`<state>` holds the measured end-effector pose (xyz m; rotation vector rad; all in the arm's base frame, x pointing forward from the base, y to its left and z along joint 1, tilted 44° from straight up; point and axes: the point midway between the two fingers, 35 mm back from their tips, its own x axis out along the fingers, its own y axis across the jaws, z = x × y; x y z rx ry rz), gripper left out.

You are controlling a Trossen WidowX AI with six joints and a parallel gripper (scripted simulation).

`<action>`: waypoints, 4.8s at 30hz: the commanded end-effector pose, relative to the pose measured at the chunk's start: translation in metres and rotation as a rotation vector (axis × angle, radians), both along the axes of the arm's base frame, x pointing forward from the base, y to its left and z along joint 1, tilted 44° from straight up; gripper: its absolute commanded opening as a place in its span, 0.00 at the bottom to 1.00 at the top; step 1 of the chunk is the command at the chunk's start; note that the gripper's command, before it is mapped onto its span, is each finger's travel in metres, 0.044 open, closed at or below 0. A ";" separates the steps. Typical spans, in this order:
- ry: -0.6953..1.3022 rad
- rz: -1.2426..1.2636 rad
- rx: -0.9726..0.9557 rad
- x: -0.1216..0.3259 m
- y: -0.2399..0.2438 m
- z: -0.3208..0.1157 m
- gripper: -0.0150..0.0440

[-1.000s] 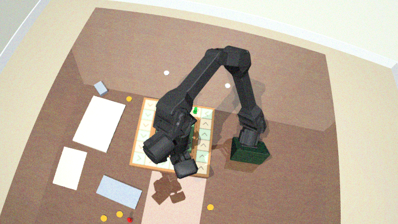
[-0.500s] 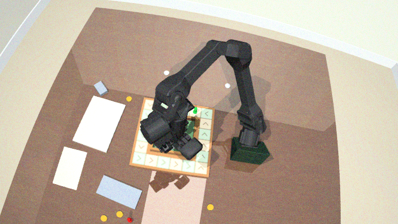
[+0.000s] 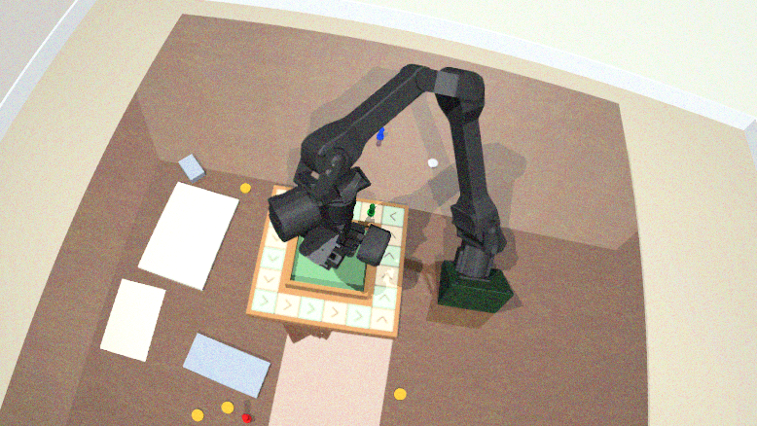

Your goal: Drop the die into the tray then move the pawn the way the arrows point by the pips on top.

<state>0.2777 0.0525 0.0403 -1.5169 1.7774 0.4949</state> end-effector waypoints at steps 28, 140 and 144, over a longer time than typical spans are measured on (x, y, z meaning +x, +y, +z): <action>0.140 0.131 0.545 -0.014 -0.031 -0.002 0.25; -0.892 -0.960 -0.065 -0.072 -0.140 0.052 0.59; -0.893 -0.960 -0.065 -0.073 -0.144 0.048 0.59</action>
